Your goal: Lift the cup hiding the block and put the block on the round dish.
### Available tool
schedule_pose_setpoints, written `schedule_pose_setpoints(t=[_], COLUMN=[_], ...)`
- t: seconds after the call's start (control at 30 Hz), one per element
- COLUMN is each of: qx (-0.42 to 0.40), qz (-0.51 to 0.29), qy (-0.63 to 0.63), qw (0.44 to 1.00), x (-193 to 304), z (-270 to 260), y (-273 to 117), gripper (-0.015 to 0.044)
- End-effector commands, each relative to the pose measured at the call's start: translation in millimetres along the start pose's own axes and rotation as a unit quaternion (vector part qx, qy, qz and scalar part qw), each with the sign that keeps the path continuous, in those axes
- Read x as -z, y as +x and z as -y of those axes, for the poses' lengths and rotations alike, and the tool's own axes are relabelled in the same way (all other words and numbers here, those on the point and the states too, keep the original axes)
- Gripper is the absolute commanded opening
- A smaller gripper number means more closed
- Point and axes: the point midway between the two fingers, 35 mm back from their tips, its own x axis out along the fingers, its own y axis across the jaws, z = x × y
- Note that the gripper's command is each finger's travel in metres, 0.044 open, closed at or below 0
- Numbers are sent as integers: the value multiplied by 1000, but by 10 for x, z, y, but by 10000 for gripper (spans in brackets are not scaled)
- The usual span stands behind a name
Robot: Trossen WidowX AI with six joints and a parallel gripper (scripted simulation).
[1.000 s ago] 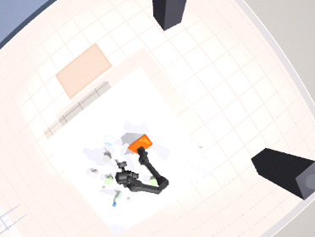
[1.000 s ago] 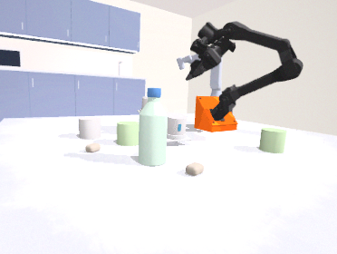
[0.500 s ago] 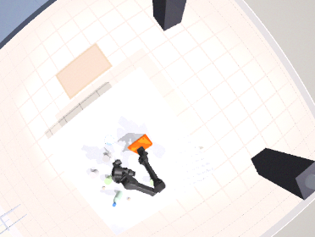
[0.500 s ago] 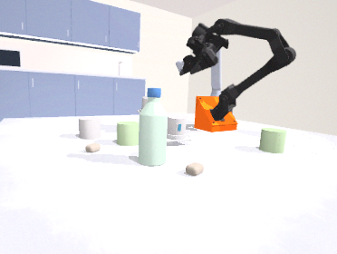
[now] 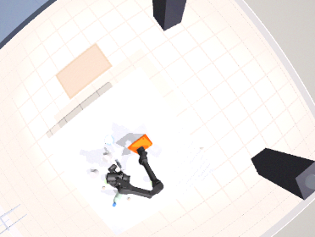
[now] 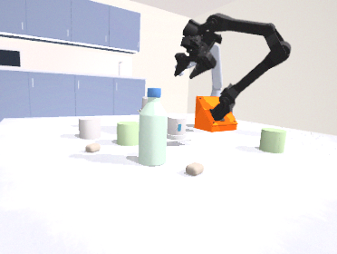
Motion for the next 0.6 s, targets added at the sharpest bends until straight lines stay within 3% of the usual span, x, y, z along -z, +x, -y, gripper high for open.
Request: schedule_pose_setpoints(t=[0.0, 0.57], qx=[-14, -76], qz=[-30, -117], qy=[-64, -271], qw=[997, 953], x=[-102, -344], z=[-54, -368], y=[111, 534], gripper=[440, 440])
